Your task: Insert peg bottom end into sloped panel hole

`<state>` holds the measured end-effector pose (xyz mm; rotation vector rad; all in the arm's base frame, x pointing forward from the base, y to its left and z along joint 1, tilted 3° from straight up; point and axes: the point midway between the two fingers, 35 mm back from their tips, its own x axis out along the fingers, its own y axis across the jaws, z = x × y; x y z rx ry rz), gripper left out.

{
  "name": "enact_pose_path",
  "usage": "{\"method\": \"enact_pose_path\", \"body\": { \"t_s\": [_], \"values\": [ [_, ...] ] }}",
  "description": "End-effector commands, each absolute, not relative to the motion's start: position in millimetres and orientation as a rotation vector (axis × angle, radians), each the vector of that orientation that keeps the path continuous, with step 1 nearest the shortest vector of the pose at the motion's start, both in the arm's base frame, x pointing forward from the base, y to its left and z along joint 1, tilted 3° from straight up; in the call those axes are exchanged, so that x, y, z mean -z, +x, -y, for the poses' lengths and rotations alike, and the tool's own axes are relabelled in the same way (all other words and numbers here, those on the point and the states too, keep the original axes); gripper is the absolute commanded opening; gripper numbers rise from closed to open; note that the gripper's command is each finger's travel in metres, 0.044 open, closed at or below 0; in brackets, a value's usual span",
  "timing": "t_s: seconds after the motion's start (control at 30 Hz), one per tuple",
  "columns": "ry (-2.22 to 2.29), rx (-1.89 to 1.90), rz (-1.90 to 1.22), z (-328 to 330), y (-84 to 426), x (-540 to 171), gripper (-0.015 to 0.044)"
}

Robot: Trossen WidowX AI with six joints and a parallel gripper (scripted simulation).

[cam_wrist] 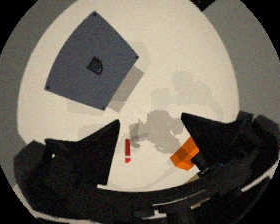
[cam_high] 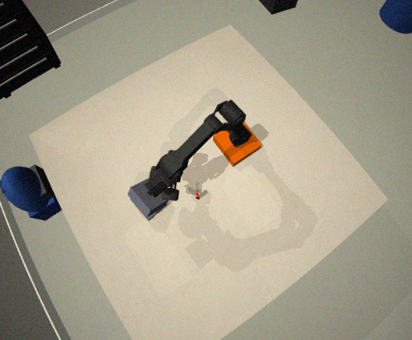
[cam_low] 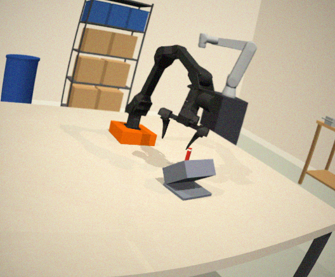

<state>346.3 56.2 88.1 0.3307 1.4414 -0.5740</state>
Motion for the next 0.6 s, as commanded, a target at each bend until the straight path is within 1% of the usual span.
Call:
{"method": "enact_pose_path", "body": {
  "t_s": [0.0, 0.57],
  "values": [
    [0.417, 0.585, -1.449, -78.4, 334.4, -86.0, 0.0440],
    [0.709, 0.648, -1.496, -151.1, 288.5, -85.5, 0.0440]
  ]
}}
